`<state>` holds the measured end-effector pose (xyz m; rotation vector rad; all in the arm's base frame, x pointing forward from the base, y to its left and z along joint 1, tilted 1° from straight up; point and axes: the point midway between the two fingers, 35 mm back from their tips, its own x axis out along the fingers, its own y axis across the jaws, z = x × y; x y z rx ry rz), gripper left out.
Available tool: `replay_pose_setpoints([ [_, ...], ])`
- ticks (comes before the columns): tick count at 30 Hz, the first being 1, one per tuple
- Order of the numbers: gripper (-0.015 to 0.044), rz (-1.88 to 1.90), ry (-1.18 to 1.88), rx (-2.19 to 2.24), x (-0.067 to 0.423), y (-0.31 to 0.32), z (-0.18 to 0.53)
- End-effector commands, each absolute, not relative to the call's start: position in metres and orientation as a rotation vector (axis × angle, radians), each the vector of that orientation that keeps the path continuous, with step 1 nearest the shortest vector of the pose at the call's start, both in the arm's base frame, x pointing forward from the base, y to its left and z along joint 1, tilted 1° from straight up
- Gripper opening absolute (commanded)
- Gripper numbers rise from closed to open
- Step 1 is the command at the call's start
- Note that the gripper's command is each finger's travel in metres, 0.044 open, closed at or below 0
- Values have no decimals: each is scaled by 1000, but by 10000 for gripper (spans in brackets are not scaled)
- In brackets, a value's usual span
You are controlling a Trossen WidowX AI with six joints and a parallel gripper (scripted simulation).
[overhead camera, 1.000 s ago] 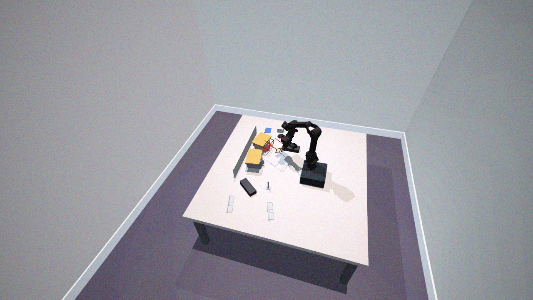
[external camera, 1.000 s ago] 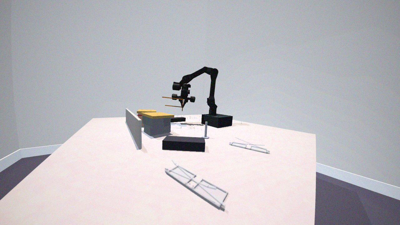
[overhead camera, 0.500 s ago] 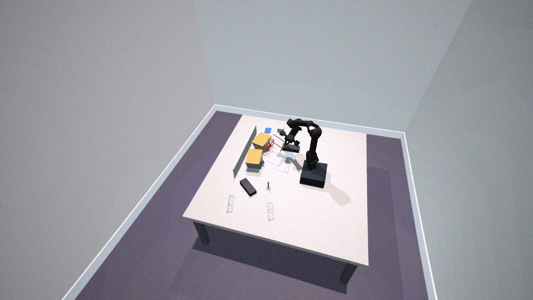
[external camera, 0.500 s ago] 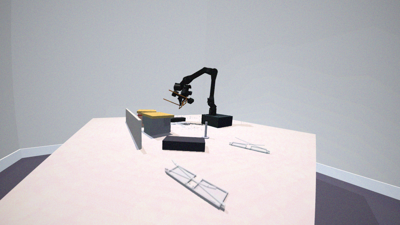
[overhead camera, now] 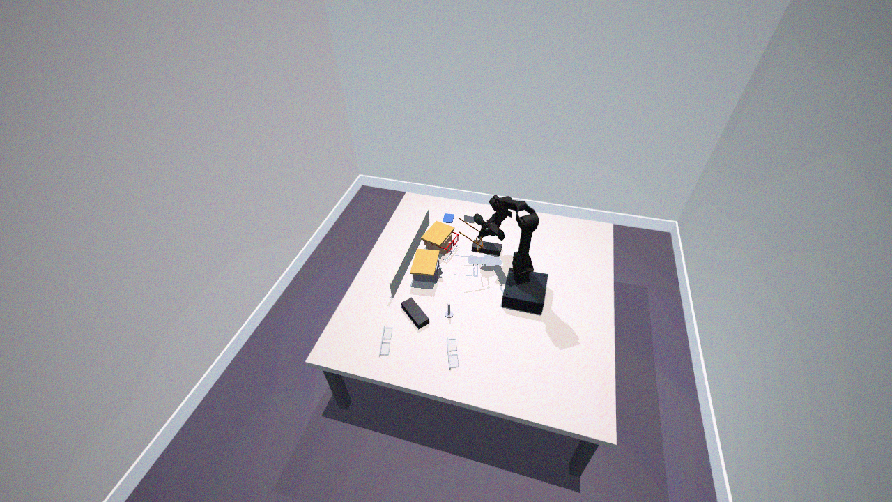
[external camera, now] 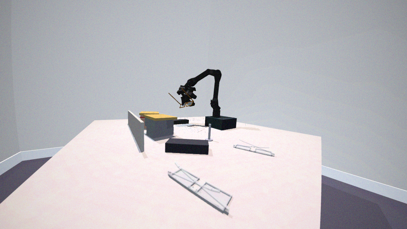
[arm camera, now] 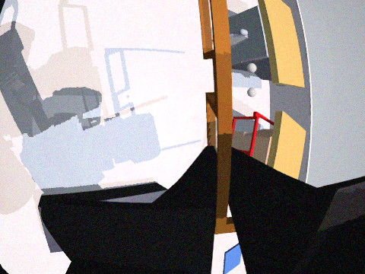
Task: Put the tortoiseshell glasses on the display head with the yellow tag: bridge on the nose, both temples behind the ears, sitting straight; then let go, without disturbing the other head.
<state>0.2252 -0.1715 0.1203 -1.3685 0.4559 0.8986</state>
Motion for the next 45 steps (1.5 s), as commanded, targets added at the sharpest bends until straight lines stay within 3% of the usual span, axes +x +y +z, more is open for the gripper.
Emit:
replay_pose_setpoints([
  [1,0,886,397,-1478,222,-179,125],
  [31,0,877,346,-1593,216,-187,128],
  [45,0,1062,493,-1425,233,-150,110],
])
